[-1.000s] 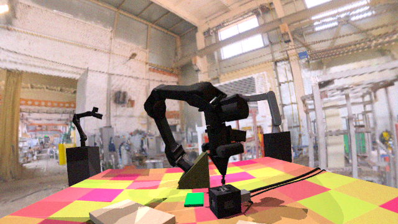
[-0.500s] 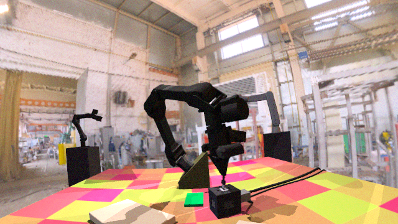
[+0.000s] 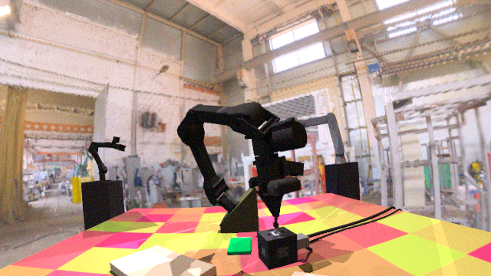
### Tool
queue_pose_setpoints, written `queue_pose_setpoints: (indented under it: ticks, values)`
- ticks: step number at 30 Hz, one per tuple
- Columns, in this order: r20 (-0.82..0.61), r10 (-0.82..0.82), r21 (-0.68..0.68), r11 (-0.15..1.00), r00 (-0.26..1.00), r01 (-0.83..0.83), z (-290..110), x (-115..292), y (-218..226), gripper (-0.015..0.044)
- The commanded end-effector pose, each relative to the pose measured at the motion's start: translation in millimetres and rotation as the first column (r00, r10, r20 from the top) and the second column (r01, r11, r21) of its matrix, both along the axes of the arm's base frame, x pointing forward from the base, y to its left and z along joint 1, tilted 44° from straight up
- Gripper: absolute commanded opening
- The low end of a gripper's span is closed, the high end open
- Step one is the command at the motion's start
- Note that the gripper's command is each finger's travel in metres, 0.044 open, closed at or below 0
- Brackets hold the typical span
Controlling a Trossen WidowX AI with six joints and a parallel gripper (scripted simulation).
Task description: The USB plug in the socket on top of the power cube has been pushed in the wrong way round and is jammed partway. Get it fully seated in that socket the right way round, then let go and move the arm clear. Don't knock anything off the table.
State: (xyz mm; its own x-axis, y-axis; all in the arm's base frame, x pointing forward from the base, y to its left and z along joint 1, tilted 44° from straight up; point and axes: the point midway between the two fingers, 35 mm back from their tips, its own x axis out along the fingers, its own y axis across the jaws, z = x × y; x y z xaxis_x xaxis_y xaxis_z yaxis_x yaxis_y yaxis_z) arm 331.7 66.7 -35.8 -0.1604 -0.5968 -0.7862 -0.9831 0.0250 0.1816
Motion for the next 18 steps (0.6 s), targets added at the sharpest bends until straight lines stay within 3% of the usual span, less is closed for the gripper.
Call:
queue_pose_setpoints:
  ticks: [1, 18]
  values:
    - [-0.003, 0.003, 0.005, 1.0, 1.0, -0.003, -0.6, -0.1, 0.0, 0.0]
    - [-0.003, 0.003, 0.004, 1.0, 1.0, -0.003, -2.1, -0.4, -1.4, 0.0]
